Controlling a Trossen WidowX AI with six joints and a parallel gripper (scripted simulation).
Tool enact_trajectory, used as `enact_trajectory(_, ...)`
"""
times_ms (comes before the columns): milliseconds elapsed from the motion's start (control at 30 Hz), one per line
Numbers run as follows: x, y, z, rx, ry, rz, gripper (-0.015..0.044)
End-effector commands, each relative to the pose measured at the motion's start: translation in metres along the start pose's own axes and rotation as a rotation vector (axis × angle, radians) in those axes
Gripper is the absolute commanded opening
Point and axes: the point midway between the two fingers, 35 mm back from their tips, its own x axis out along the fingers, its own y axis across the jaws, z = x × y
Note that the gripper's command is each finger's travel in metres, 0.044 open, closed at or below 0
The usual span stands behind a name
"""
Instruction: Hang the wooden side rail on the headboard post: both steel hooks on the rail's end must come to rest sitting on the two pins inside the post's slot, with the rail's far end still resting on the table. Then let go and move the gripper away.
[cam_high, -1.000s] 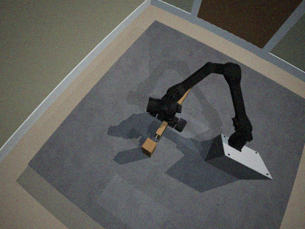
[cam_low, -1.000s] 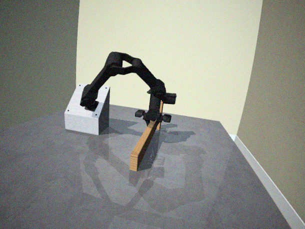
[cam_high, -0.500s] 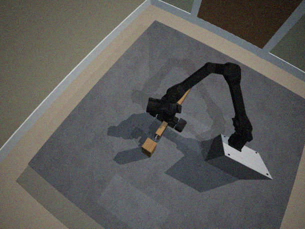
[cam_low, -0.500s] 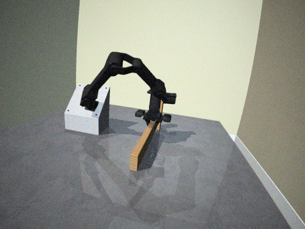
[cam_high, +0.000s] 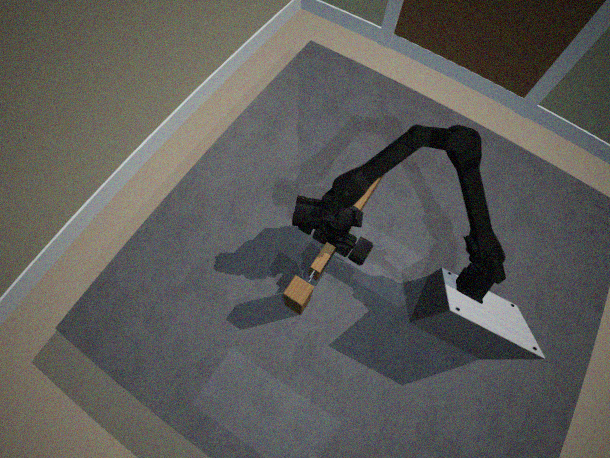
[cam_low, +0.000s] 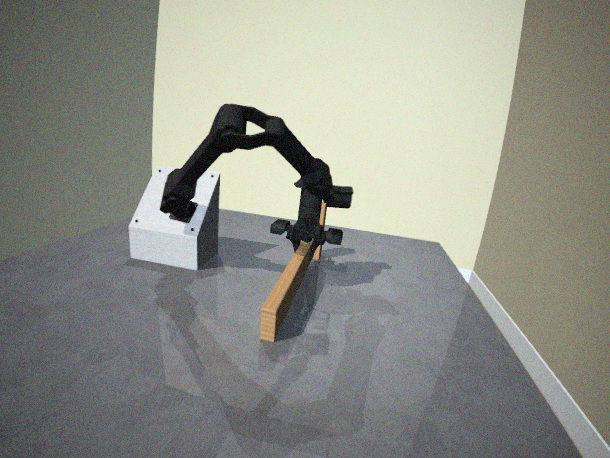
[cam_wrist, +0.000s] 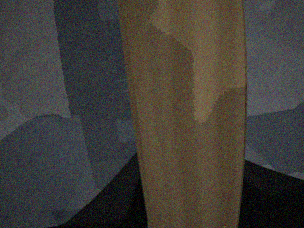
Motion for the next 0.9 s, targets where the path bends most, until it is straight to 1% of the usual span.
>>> enact_trajectory(0,-0.005,0.0026,-0.0039,-0.001,0.006,0.013,0.0)
enact_trajectory(867,-0.0053,0.0024,-0.0066,-0.001,0.006,0.013,0.0)
